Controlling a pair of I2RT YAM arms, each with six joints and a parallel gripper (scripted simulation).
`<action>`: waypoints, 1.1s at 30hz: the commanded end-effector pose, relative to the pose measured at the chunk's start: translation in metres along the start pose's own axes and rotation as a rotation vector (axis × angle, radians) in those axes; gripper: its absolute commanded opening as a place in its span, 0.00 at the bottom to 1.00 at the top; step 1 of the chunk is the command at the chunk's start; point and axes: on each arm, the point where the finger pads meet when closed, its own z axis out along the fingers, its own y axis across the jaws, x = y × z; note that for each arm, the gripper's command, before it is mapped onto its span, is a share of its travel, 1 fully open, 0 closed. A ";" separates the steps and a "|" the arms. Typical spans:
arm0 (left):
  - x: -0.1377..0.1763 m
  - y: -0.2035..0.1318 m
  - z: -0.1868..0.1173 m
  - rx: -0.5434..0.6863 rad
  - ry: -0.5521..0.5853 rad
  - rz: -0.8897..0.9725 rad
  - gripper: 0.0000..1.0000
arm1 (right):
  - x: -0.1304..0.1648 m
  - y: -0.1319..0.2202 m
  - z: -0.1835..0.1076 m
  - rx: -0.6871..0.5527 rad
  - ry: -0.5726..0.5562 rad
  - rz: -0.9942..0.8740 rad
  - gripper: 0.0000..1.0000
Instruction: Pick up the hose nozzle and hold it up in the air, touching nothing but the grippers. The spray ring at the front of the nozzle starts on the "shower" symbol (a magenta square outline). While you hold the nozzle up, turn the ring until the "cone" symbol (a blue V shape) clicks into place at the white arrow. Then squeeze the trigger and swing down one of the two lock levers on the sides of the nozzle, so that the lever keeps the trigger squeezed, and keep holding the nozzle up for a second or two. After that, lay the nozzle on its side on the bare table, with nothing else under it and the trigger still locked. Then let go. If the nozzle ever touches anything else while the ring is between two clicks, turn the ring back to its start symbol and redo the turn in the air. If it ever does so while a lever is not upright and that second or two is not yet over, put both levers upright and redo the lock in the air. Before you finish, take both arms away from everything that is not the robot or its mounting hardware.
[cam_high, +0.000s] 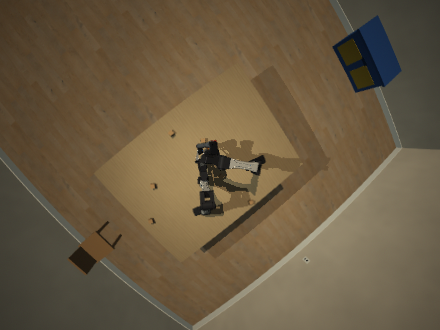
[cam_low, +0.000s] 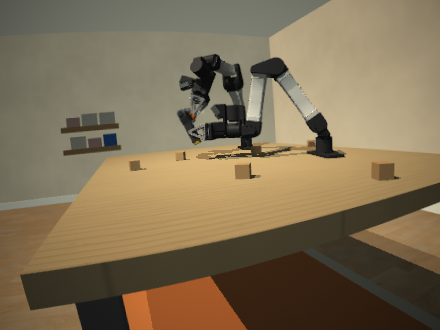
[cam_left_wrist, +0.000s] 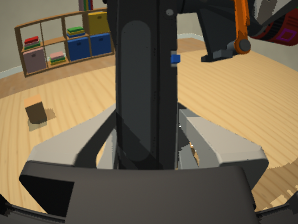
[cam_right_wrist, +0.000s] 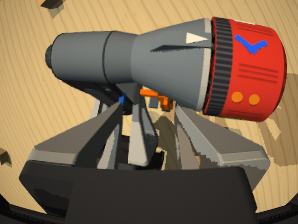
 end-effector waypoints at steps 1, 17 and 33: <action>-0.057 -0.004 0.006 0.015 -0.168 -0.023 0.36 | -0.012 0.001 0.004 0.007 -0.017 0.007 0.37; -0.057 -0.004 0.006 0.015 -0.168 -0.023 0.36 | -0.011 0.016 0.007 -0.023 0.001 0.003 0.37; -0.057 -0.005 0.006 0.018 -0.168 -0.023 0.36 | 0.005 0.033 0.010 -0.046 0.018 -0.015 0.37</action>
